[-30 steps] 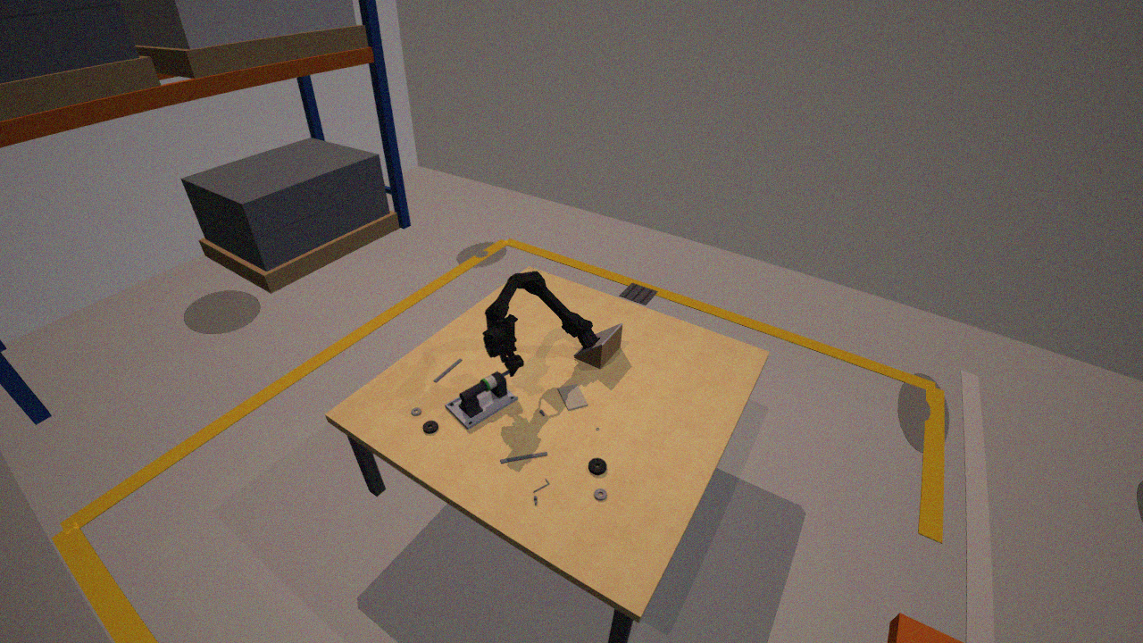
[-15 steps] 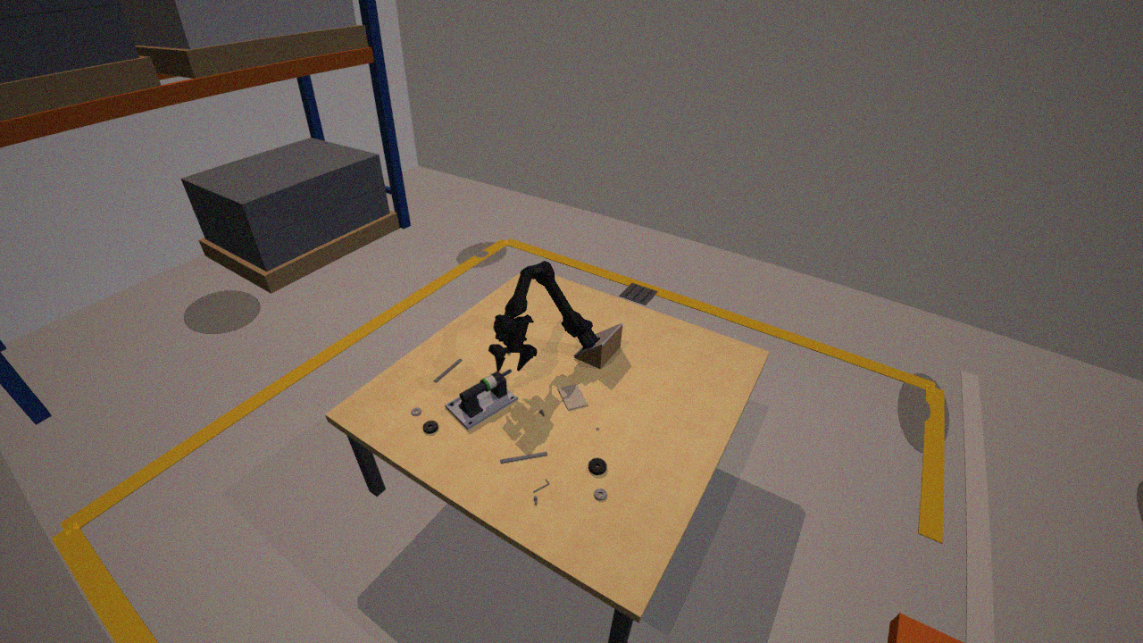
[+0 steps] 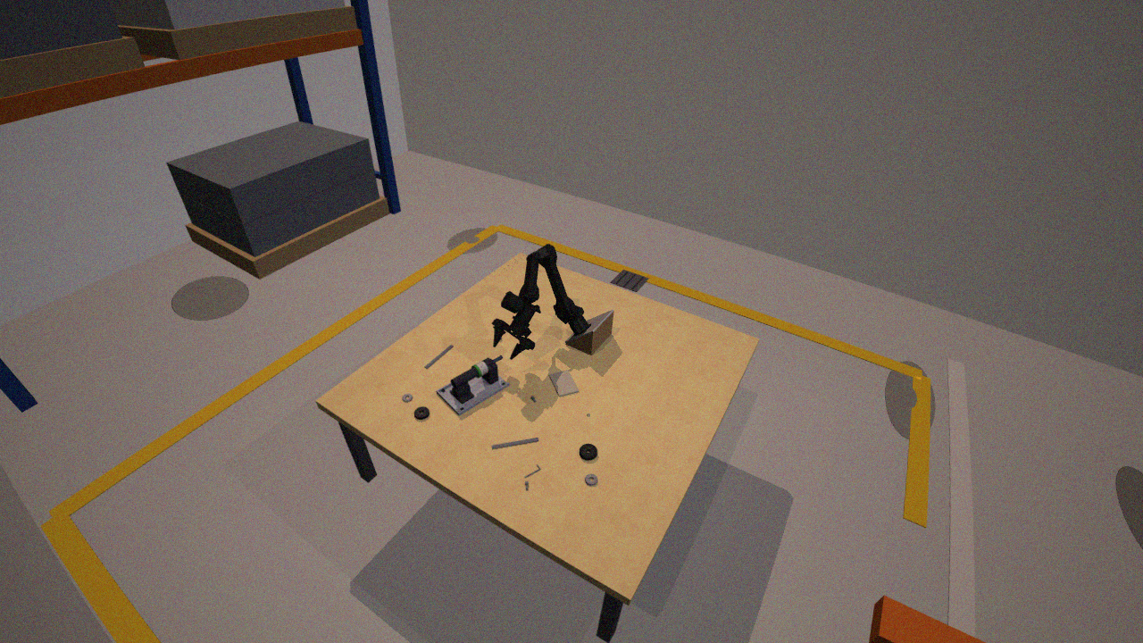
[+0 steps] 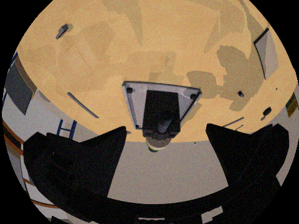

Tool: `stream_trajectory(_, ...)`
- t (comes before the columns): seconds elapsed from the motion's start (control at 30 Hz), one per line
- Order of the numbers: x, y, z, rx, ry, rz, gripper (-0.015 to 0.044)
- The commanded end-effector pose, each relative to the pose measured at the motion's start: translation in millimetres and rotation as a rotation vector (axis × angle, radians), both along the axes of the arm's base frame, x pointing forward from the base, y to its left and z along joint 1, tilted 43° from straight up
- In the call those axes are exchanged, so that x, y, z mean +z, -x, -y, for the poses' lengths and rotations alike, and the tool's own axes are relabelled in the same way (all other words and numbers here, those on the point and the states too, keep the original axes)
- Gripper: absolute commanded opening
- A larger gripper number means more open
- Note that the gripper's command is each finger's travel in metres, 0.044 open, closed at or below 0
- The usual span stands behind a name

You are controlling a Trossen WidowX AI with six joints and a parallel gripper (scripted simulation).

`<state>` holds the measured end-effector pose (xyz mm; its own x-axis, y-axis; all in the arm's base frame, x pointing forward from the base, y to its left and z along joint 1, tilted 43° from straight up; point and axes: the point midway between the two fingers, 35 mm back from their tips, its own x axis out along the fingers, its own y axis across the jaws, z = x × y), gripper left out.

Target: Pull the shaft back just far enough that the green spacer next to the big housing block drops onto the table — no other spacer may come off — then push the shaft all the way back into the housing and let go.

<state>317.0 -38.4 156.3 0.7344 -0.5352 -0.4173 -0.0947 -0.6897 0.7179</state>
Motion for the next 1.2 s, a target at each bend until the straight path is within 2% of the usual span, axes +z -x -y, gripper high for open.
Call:
stream_trajectory(0.0,-0.9,3.9,0.8,-0.034,-0.073,0.084,0.044)
stream_trajectory(0.7,-1.1,3.3,1.1,-0.034,-0.073,0.084,0.044)
stream_trajectory(1.17,-8.7,-12.9,11.2,-0.034,-0.074,0.085,0.044)
